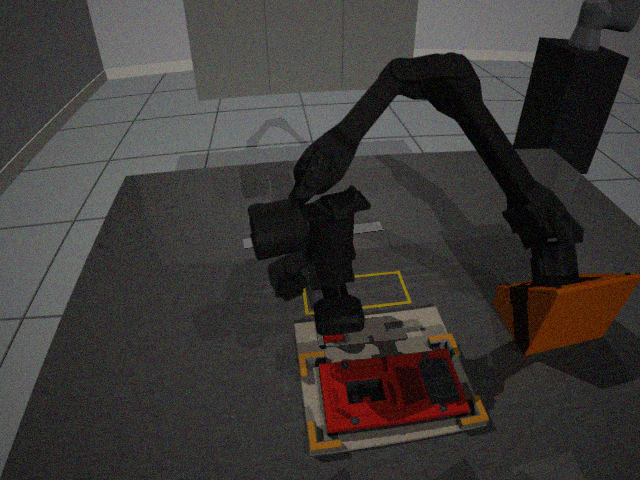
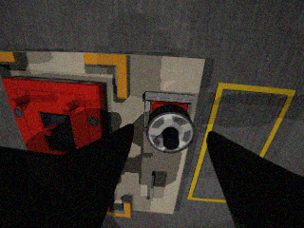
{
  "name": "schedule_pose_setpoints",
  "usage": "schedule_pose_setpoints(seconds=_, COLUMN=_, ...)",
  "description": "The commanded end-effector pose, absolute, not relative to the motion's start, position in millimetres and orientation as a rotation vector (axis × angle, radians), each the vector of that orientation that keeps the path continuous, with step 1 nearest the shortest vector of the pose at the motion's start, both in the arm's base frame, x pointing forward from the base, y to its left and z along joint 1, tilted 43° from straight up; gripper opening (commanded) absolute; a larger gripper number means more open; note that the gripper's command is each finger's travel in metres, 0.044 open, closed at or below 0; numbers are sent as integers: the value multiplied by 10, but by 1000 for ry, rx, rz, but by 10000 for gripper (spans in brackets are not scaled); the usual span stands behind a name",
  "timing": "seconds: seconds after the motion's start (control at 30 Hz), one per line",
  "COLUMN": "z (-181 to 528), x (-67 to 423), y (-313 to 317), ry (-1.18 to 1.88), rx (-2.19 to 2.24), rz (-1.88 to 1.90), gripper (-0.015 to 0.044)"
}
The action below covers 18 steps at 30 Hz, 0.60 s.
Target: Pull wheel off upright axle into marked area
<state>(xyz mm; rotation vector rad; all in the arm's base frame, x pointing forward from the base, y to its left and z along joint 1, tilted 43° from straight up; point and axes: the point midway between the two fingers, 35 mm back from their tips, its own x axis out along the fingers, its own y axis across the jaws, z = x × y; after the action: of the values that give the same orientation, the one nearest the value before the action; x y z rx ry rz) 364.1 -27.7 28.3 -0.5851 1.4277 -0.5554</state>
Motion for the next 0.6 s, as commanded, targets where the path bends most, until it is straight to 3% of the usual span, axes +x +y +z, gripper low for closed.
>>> schedule_pose_setpoints(seconds=0.0, z=187, x=3627, y=-360, ry=1426, rx=-597, rz=-555, gripper=300)
schedule_pose_setpoints(seconds=0.07, z=187, x=3627, y=-360, ry=1426, rx=-597, rz=-555, gripper=300)
schedule_pose_setpoints(seconds=0.2, z=213, x=3623, y=-342, ry=1433, rx=-587, rz=-557, gripper=195)
schedule_pose_setpoints(seconds=0.47, z=213, x=3623, y=-342, ry=1433, rx=-587, rz=-557, gripper=142)
schedule_pose_setpoints(seconds=0.57, z=216, x=3623, y=-340, ry=1433, rx=-587, rz=-557, gripper=63)
